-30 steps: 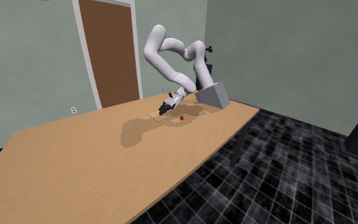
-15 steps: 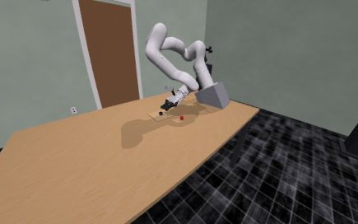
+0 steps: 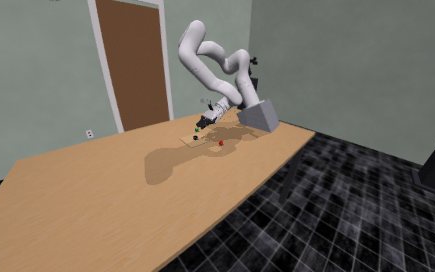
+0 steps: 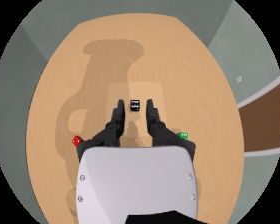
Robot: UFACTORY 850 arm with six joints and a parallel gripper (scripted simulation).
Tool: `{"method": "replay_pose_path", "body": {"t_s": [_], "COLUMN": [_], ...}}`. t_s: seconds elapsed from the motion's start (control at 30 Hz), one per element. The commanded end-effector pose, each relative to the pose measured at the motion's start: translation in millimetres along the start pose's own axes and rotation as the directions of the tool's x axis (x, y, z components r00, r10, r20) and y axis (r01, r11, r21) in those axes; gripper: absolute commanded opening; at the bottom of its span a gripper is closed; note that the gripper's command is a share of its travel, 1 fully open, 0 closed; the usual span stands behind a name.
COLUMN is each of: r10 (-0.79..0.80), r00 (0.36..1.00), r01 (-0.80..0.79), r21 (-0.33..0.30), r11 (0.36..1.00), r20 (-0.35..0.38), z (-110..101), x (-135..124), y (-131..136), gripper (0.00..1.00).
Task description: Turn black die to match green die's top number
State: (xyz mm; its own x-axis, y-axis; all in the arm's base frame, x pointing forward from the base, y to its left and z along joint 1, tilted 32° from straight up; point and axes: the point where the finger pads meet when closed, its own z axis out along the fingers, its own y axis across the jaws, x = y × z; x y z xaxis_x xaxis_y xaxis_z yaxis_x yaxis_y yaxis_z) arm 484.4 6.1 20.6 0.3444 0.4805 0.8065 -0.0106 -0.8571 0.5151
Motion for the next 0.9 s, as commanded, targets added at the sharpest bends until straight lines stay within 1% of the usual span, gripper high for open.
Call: {"method": "replay_pose_path", "body": {"t_s": [0.0, 0.13, 0.33, 0.47, 0.6, 0.67, 0.77, 0.83, 0.87], "r10": [0.0, 0.0, 0.0, -0.002, -0.002, 0.0, -0.001, -0.001, -0.001], "r00": [1.0, 1.0, 1.0, 1.0, 0.996, 0.989, 0.968, 0.968, 0.957], "r01": [0.0, 0.0, 0.0, 0.002, 0.003, 0.001, 0.001, 0.001, 0.002], "r21": [-0.001, -0.001, -0.001, -0.002, -0.002, -0.001, -0.002, -0.002, -0.003], "r11": [1.0, 1.0, 1.0, 1.0, 1.0, 1.0, 1.0, 1.0, 1.0], "r20": [0.001, 0.001, 0.002, 0.023, 0.091, 0.145, 0.249, 0.249, 0.29], "z": [-9, -12, -12, -10, -8, -7, -3, -3, -2], "x": [17, 22, 23, 24, 27, 30, 36, 36, 38], "y": [0, 0, 0, 0, 0, 0, 0, 0, 1], "gripper": [0.36, 0.36, 0.36, 0.36, 0.36, 0.36, 0.36, 0.36, 0.36]}}
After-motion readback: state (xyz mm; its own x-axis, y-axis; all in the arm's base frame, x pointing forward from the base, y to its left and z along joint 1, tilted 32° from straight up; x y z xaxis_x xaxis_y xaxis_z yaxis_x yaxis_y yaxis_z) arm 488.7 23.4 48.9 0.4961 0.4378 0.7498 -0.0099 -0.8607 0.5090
